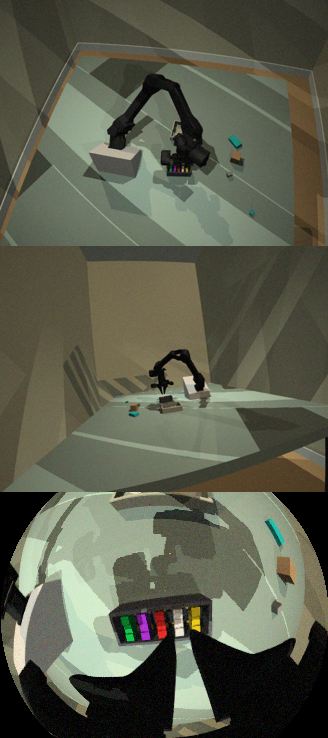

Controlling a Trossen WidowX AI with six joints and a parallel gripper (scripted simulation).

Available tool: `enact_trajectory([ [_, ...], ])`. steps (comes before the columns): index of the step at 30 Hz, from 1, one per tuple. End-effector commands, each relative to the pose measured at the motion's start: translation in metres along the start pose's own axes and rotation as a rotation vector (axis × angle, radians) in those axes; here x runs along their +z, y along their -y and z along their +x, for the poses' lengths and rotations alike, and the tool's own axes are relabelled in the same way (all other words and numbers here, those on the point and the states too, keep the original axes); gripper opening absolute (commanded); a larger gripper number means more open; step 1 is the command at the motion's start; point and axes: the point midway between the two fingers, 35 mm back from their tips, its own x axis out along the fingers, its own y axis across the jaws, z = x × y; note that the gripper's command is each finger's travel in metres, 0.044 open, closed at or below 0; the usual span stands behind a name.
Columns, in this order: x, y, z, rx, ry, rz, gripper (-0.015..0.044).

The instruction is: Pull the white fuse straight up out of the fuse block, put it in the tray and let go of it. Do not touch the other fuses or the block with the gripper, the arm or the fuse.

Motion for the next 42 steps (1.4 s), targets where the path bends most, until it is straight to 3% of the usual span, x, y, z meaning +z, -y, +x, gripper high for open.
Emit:
enact_trajectory([
  [1,0.001,0.0,0.007,0.002,0.005,0.003,0.0065],
  [42,0.001,0.0,0.028,0.002,0.006,0.002,0.0065],
])
